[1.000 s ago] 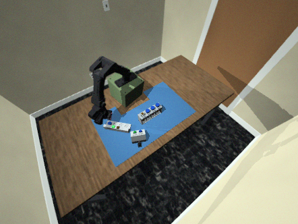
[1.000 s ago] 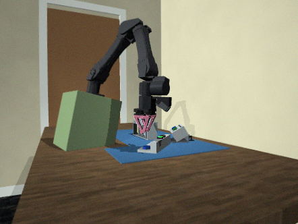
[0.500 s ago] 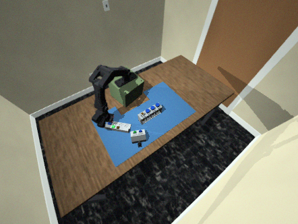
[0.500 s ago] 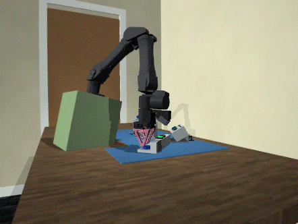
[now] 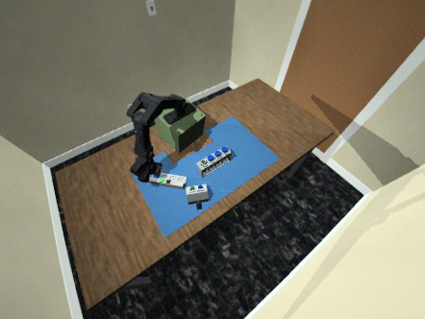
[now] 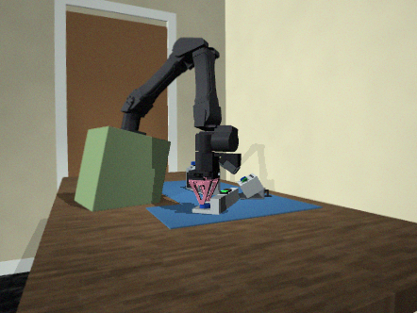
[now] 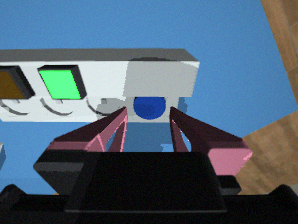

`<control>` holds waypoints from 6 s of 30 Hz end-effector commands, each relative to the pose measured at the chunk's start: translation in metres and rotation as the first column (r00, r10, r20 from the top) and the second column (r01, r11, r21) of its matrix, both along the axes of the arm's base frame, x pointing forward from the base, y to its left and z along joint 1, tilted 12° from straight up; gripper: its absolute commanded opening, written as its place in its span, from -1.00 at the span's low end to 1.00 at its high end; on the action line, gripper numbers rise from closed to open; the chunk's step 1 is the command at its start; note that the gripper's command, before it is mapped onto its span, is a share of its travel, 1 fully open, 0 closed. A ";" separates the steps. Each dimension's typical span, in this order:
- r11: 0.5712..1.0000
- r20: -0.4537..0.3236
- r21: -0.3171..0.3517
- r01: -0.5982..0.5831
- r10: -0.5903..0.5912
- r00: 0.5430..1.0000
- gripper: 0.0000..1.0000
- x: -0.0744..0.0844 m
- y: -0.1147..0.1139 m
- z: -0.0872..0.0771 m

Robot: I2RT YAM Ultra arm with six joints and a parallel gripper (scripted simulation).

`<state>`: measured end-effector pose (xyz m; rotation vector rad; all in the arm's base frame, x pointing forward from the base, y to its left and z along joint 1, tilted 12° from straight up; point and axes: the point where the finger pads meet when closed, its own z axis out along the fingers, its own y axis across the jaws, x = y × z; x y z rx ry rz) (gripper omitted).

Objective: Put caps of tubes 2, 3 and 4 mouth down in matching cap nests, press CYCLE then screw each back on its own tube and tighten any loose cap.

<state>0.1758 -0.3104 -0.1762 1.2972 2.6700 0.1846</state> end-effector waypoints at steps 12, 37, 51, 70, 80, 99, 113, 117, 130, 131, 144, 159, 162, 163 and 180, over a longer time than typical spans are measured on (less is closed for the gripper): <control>1.000 0.011 -0.023 0.003 -0.003 1.000 -0.06 0.003 -0.010 0.005; 1.000 0.011 -0.023 0.003 -0.003 1.000 -0.06 0.005 -0.010 -0.005; 1.000 0.011 -0.023 0.003 -0.003 1.000 -1.00 0.005 -0.010 -0.005; 1.000 0.011 -0.024 0.003 -0.003 1.000 -1.00 -0.004 -0.011 0.039; 1.000 0.010 -0.024 0.003 -0.003 1.000 -1.00 -0.015 -0.012 0.088; 1.000 0.010 -0.024 0.003 -0.003 1.000 -1.00 -0.024 -0.013 0.131; 0.730 -0.034 -0.173 -0.661 0.666 0.745 -1.00 0.018 0.050 0.141; 0.607 -0.057 -0.199 -0.770 0.777 0.627 -1.00 0.027 0.064 0.144; 0.261 -0.125 -0.242 -0.935 0.947 0.297 -1.00 0.078 0.139 0.156; 0.261 -0.124 -0.242 -0.935 0.947 0.297 -1.00 0.082 0.146 0.157; 0.261 -0.121 -0.243 -0.934 0.947 0.297 -1.00 0.133 0.223 0.170; 0.261 -0.121 -0.243 -0.934 0.947 0.297 -1.00 0.145 0.234 0.155; 0.261 -0.121 -0.243 -0.934 0.947 0.297 -1.00 0.146 0.234 0.148; 0.261 -0.121 -0.243 -0.934 0.947 0.297 -1.00 0.146 0.234 0.148; 0.261 -0.121 -0.243 -0.934 0.947 0.297 -1.00 0.146 0.235 0.148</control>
